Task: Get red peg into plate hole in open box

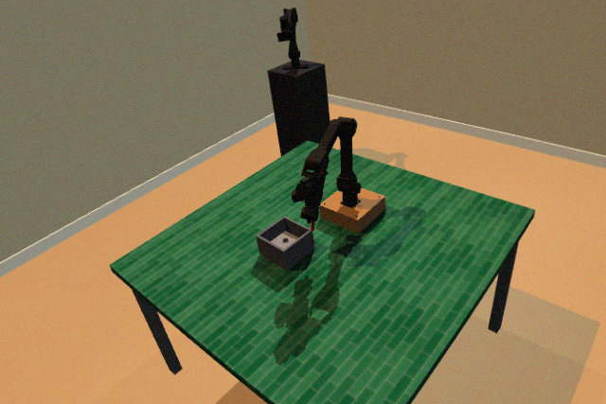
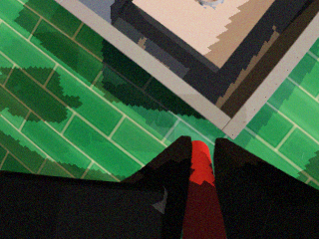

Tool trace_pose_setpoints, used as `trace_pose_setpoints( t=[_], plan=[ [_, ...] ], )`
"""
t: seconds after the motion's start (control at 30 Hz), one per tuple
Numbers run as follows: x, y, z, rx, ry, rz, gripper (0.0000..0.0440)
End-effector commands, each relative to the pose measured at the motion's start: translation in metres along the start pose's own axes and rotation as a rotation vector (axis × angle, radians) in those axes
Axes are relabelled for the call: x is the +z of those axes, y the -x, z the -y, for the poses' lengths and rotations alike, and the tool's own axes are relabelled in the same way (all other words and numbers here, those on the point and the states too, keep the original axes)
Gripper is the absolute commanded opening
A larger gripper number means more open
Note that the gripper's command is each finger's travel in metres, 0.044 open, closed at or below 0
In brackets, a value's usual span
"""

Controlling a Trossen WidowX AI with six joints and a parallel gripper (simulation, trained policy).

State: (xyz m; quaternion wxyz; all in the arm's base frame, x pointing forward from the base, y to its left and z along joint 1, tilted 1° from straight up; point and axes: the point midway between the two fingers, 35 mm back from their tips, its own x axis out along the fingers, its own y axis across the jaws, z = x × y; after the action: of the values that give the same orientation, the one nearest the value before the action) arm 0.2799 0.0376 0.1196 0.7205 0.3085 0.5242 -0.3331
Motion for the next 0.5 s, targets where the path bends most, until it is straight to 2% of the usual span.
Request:
trace_pose_setpoints(
  t=[0.0, 0.47],
  plan=[
    [0.012, -0.004, -0.001, -0.009, -0.012, 0.007, 0.0000],
    [0.068, -0.026, 0.003, -0.017, -0.106, 0.025, 0.0000]
  ],
)
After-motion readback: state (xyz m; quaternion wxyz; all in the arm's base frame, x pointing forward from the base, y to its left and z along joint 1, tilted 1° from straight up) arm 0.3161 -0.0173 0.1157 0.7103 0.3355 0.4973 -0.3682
